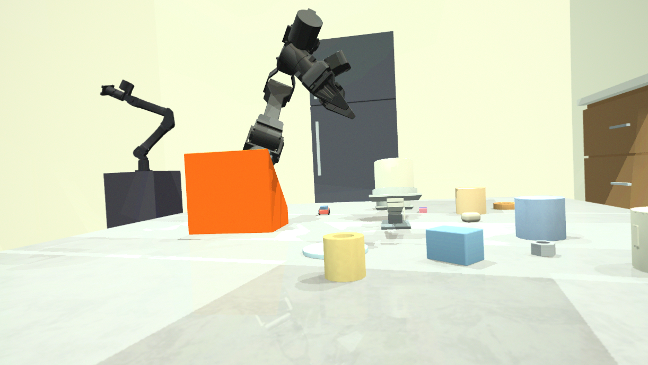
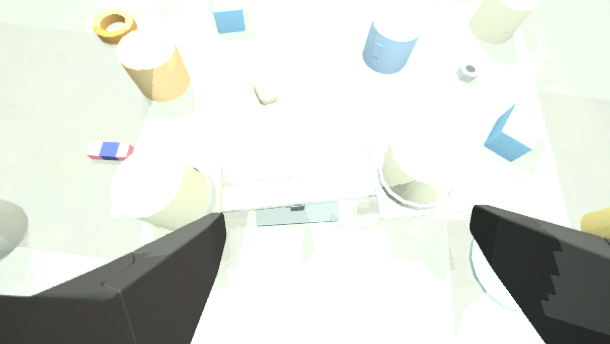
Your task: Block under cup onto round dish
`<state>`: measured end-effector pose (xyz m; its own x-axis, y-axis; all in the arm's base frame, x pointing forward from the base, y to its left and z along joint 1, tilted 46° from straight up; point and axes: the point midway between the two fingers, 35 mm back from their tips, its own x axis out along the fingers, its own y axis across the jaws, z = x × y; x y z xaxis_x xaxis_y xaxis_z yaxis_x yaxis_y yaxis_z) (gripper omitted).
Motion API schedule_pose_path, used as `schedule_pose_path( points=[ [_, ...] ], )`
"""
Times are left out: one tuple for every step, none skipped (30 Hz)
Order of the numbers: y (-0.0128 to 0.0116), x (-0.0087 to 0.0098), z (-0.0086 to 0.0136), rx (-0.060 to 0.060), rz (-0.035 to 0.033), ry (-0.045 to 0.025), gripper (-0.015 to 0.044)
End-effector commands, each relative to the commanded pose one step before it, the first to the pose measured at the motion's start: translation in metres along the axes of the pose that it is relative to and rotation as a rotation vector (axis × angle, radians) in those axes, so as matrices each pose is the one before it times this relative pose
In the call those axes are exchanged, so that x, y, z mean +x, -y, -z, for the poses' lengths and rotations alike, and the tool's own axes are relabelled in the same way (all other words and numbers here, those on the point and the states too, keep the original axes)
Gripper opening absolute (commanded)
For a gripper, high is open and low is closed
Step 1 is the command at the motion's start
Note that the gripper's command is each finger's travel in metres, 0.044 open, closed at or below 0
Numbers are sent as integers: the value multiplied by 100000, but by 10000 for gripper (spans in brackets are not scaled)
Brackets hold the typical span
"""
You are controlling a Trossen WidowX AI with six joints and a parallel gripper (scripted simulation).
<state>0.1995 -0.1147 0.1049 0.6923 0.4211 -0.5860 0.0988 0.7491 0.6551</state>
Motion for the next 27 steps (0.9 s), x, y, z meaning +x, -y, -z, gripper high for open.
schedule_pose_path(
  points=[
    [-270, 124, 1620, 1229, -7920, 4490, 440],
    [-35, 4, 180, 166, -871, 666, 440],
    [-12, 1, 59, 55, -287, 229, 440],
    [0, 0, 0, 0, 0, 0, 440],
    [0, 0, 0, 0, 0, 0, 440],
    [-22, 36, -26, 486, -84, -269, 440],
    [-66, 108, -78, 1455, -241, -808, 440],
    [-114, 183, -129, 2421, -364, -1353, 440],
    [-144, 223, -152, 2907, -377, -1636, 440],
    [-152, 226, -149, 2899, -309, -1642, 440],
    [-160, 229, -146, 2891, -242, -1646, 440],
    [-168, 233, -142, 2884, -175, -1646, 440],
    [-176, 236, -138, 2876, -109, -1644, 440],
    [-184, 239, -133, 2869, -43, -1640, 440],
    [-192, 242, -128, 2861, 23, -1632, 440],
    [77, 265, -47, 484, 2105, -1944, 440],
    [37, 272, -77, 827, 2022, -1880, 440],
    [-169, 234, -119, 2598, 481, -1536, 440],
    [-227, 225, -119, 3035, 119, -1456, 440],
    [-239, 226, -111, 3067, 136, -1438, 440],
    [-247, 229, -102, 3074, 181, -1424, 440],
    [-254, 232, -93, 3069, 240, -1411, 440],
    [-260, 235, -83, 3065, 298, -1395, 440],
    [-266, 237, -73, 3060, 354, -1376, 440],
    [-272, 240, -62, 3055, 410, -1356, 440],
    [-284, 254, -55, 3033, 542, -1361, 440],
    [-290, 257, -44, 3033, 598, -1334, 440]
  ],
)
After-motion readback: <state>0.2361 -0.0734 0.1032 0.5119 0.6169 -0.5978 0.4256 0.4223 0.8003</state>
